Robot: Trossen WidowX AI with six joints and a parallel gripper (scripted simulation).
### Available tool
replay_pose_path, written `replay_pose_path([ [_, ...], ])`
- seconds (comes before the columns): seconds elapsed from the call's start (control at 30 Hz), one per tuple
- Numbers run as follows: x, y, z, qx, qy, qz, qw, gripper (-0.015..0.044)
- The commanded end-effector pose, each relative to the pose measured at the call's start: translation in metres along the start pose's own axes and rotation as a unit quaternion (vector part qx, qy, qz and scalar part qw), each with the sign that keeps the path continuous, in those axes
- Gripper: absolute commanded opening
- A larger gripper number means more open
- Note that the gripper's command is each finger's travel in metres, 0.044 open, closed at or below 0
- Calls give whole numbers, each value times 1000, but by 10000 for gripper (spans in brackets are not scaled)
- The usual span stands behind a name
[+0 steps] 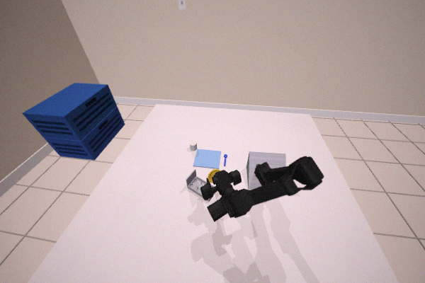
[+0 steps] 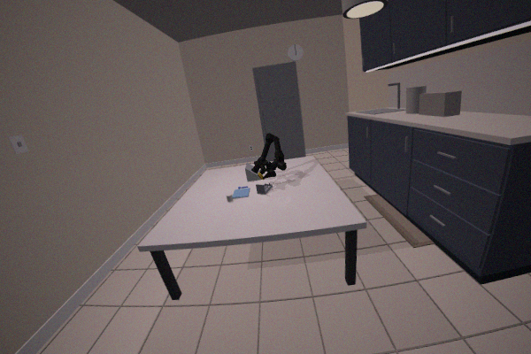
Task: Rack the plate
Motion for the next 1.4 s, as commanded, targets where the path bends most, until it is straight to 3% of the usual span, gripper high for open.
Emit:
replay_pose_path([
  [0.0,7,-4,-2,-37,-26,-12,999,0],
  [0.9,43,-34,-24,-281,-139,-26,949,0],
  [1.37,48,-34,-21,-286,-140,-26,948,0],
])
Point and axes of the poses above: the point midway between the two fingers, 35 mm back from their tips, its own z axis out along the fingers, its own y axis across the jaws, x = y × z, the point moved 8 cm from there along -z, back along the fingers, and after that the axes turned 9 degrees about z, right-handed, at the moved point
